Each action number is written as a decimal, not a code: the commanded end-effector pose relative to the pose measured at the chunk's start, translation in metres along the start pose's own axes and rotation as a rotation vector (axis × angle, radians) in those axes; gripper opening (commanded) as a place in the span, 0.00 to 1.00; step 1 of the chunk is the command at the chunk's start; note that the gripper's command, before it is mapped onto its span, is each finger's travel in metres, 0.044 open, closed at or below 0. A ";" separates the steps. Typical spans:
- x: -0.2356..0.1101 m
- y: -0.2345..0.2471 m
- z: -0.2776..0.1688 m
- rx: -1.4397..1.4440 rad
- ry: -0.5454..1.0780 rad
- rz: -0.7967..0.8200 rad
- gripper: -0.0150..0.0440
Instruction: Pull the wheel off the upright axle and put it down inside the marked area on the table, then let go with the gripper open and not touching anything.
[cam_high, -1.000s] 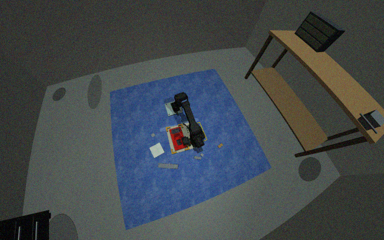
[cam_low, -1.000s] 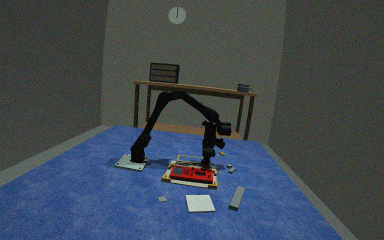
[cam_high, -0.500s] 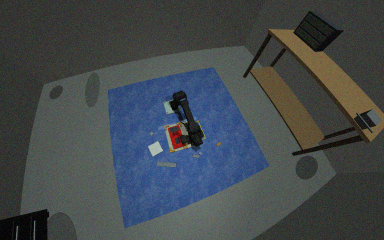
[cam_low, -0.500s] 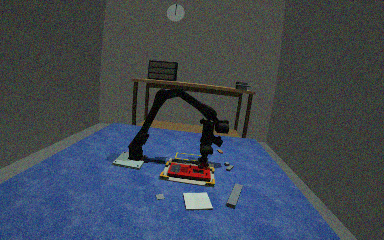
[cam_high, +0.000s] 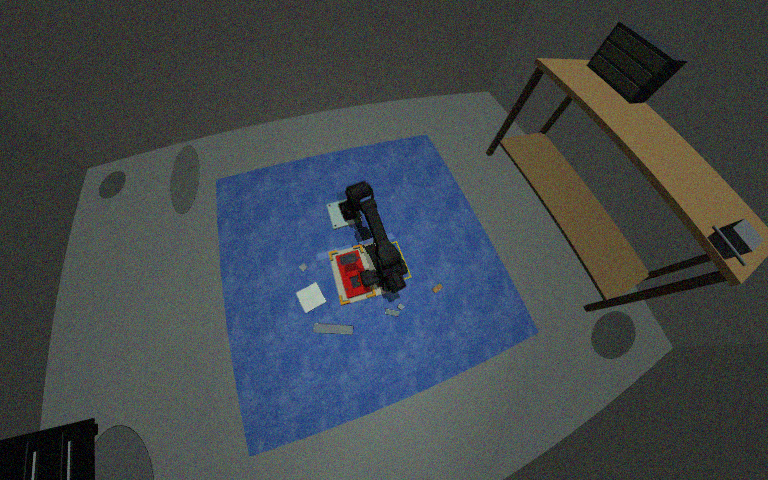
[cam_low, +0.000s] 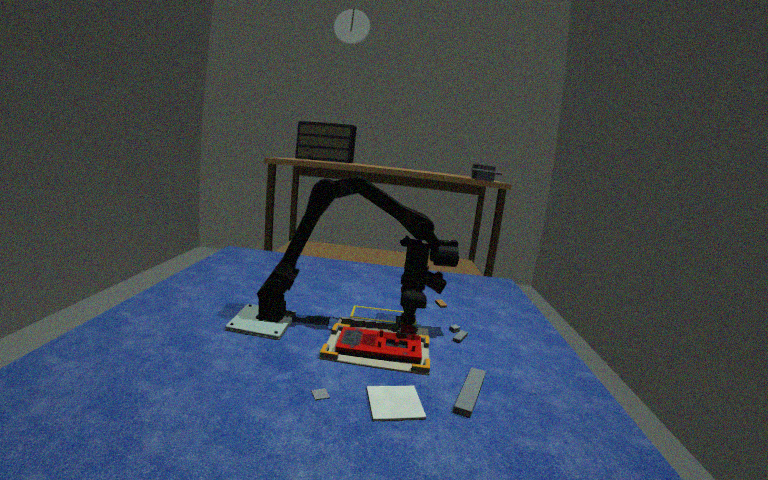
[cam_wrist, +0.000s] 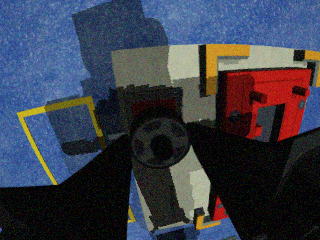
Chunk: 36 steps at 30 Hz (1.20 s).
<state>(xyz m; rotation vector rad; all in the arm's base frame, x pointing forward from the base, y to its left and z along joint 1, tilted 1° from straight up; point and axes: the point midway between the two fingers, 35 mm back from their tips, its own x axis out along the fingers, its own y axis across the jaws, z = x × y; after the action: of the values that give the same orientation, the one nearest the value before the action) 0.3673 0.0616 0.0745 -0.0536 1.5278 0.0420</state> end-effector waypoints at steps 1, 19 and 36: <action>-0.003 0.000 0.001 0.000 -0.003 0.000 0.25; -0.009 0.000 0.001 0.000 -0.002 -0.001 0.25; -0.014 0.000 0.001 0.000 -0.001 -0.002 0.25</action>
<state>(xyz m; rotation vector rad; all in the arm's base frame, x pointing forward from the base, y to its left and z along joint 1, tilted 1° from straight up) 0.3666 0.0617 0.0848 -0.0557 1.5330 0.0413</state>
